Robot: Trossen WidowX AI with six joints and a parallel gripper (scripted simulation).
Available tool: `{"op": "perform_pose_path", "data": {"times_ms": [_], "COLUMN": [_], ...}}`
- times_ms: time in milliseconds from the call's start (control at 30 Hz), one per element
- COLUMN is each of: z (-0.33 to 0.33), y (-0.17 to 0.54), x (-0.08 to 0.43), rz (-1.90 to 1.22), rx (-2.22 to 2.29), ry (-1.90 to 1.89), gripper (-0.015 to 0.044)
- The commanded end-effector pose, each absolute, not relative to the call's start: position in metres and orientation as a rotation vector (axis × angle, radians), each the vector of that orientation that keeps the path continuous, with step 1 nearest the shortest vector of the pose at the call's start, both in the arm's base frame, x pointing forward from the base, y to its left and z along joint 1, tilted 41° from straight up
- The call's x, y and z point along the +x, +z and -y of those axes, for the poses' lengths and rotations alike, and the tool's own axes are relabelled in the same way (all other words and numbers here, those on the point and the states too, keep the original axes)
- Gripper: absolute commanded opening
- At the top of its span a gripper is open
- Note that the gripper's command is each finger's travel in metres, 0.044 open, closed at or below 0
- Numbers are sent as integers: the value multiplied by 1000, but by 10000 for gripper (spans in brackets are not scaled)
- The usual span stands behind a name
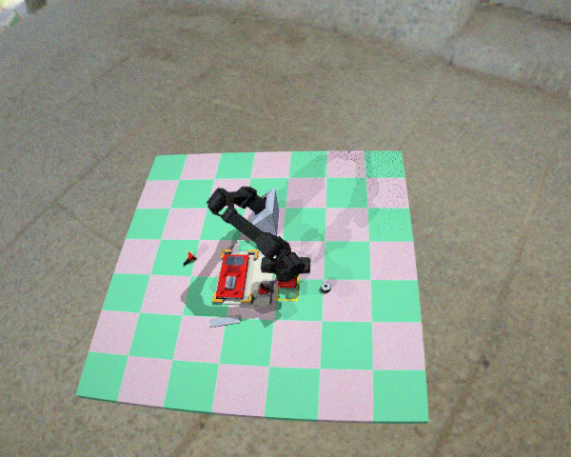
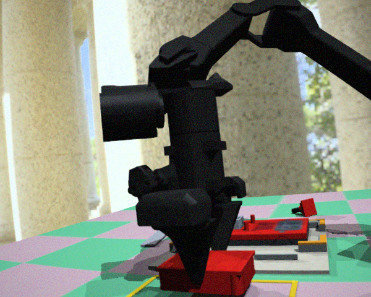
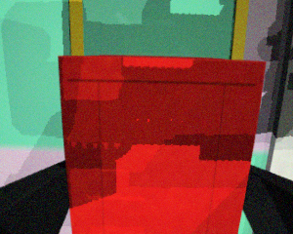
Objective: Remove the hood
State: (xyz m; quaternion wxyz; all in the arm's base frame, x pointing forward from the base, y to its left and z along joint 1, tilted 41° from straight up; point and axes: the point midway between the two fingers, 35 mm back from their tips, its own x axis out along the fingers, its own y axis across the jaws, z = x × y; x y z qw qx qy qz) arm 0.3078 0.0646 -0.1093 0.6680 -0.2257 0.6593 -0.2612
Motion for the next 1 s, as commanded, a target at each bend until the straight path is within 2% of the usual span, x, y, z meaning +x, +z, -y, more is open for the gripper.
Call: {"op": "perform_pose_path", "data": {"times_ms": [0, 867, 967], "z": [-63, -54, -56], "y": [-111, -120, -119], "x": [308, 308, 308], "rz": [-1484, -1483, -1487], "rx": [-515, -515, -509], "ry": [-588, -589, -590], "gripper": [0, 0, 79]}}
